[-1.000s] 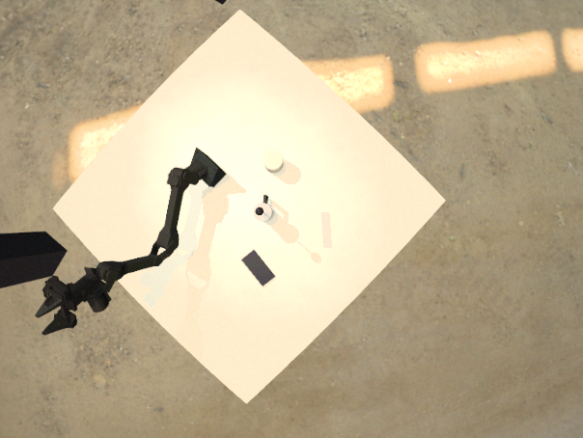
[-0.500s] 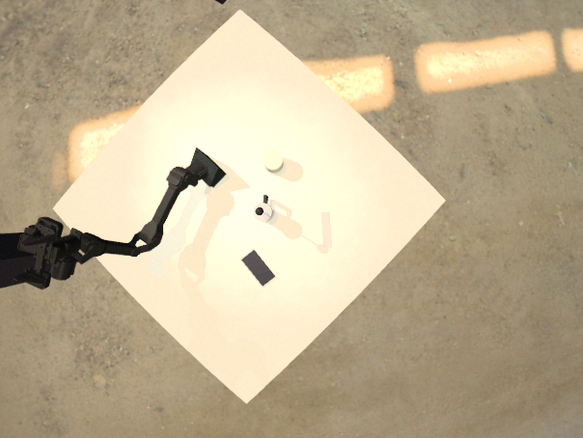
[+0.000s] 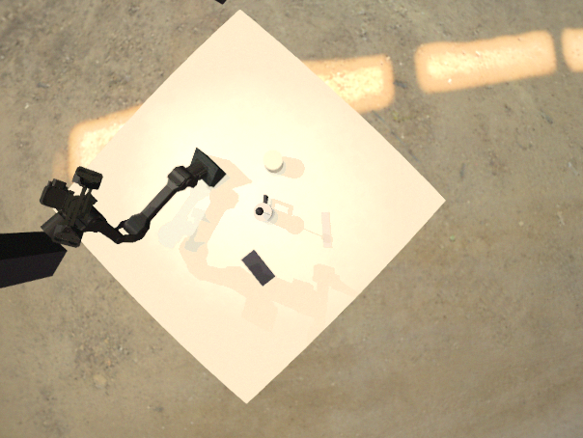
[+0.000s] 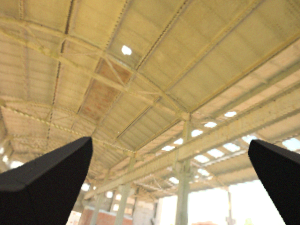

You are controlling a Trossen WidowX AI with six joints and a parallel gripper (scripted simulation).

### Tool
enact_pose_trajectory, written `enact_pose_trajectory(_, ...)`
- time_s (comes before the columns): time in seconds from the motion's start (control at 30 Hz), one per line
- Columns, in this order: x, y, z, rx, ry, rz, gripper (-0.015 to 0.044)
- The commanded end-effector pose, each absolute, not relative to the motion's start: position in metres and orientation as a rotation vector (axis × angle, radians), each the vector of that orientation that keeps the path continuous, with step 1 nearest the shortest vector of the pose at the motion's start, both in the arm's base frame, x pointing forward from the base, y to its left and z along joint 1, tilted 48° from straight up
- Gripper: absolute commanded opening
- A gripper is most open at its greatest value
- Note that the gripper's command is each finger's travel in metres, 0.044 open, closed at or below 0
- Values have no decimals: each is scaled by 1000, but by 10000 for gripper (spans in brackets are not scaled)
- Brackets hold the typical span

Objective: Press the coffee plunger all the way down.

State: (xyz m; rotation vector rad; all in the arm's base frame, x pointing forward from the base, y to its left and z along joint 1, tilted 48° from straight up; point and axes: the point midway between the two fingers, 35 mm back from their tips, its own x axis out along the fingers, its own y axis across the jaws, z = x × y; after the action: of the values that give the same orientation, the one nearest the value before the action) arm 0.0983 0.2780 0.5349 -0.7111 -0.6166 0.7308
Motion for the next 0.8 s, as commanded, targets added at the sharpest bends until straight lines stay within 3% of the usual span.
enact_pose_trajectory(0.0, 135, 305, 474, -769, -392, 702, 440)
enact_pose_trajectory(0.37, 228, 303, 327, -785, 132, 448, 440)
enact_pose_trajectory(0.77, 293, 209, 179, -785, 563, -59, 440)
